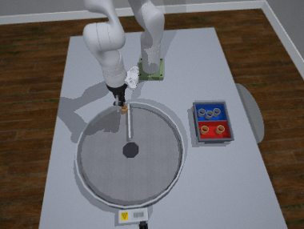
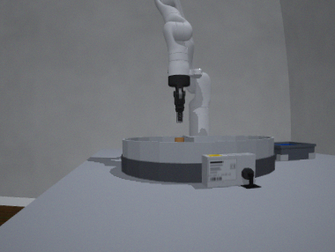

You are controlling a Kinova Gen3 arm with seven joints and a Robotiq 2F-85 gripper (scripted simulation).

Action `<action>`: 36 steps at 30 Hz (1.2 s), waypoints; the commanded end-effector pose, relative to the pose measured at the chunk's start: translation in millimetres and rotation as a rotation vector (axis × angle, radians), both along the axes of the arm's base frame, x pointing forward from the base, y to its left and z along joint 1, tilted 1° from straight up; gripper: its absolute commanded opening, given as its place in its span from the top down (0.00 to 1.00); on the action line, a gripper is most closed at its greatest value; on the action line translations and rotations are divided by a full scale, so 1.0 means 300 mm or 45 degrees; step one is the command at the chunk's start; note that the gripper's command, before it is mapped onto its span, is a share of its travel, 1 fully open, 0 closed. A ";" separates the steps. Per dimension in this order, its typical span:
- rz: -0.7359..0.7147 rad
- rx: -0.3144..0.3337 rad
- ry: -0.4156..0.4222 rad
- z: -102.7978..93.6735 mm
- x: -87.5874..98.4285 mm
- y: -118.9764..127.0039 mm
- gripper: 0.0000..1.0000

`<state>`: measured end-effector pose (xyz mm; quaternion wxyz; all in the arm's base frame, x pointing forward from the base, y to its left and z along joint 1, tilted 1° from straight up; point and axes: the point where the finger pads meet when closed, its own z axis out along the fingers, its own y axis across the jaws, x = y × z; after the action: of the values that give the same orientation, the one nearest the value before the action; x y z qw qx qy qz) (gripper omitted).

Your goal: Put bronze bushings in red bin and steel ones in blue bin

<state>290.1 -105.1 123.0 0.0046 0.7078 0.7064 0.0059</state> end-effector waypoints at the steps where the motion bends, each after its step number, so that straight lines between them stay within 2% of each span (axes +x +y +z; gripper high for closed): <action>1: -0.004 -0.001 -0.002 0.001 0.001 -0.003 0.86; 7: -0.002 -0.001 -0.001 -0.048 0.002 -0.003 0.86; 20: -0.003 -0.002 -0.001 -0.096 0.002 -0.004 0.86; 25: -0.004 -0.003 -0.001 -0.145 0.003 -0.004 0.86; 36: -0.004 -0.003 -0.001 -0.145 0.003 -0.004 0.86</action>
<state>290.7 -106.6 79.4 0.0056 0.7090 0.7052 0.0053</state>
